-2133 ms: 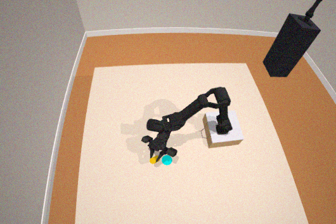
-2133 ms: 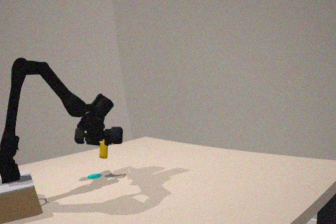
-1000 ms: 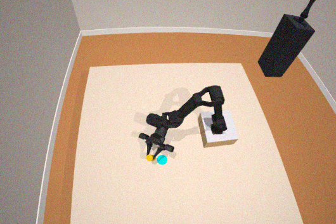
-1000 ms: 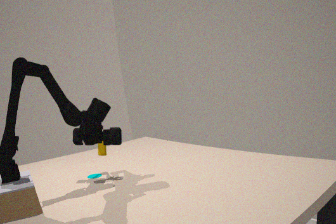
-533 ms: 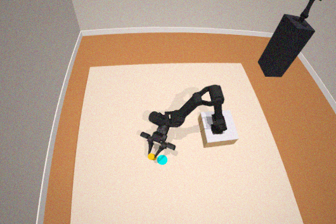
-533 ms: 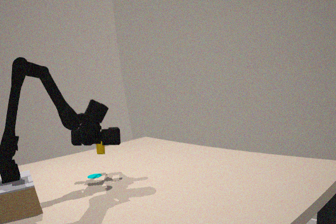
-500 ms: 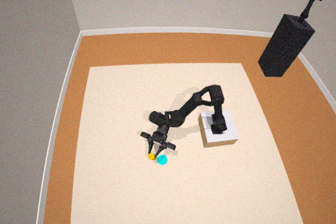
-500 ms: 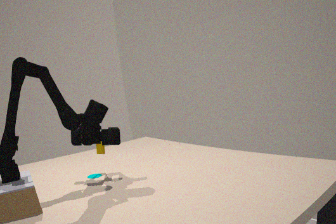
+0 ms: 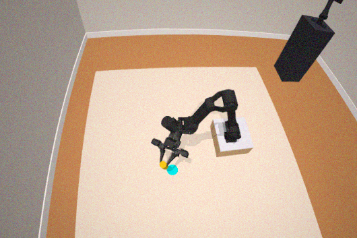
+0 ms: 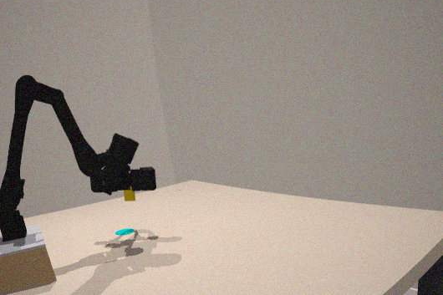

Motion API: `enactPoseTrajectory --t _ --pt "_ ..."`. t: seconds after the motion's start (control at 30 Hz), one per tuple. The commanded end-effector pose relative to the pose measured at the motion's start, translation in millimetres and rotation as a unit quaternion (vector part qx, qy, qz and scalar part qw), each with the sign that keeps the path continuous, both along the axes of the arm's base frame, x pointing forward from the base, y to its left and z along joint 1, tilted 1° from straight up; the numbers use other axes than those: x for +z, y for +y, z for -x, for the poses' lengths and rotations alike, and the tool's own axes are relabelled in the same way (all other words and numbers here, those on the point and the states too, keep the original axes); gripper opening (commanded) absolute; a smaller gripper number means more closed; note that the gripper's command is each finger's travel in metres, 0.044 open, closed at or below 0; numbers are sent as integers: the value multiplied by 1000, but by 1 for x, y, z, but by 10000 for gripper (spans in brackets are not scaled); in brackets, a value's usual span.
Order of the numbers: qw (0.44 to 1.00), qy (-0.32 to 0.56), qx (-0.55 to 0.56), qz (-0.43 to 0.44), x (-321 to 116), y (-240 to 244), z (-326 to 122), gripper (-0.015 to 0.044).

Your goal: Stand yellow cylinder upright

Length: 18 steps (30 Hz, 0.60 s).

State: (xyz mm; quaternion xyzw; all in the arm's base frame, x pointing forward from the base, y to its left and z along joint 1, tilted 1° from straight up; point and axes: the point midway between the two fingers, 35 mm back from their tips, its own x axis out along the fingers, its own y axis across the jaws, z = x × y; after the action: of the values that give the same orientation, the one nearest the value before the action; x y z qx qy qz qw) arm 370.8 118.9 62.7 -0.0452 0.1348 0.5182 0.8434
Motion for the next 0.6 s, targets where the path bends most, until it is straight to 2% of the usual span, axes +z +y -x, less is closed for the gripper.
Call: enactPoseTrajectory --t 0.0,0.57 --pt "1000 -3 5 -9 1 -1 4 105" --pt "999 -32 23 -37 7 -7 20 105"
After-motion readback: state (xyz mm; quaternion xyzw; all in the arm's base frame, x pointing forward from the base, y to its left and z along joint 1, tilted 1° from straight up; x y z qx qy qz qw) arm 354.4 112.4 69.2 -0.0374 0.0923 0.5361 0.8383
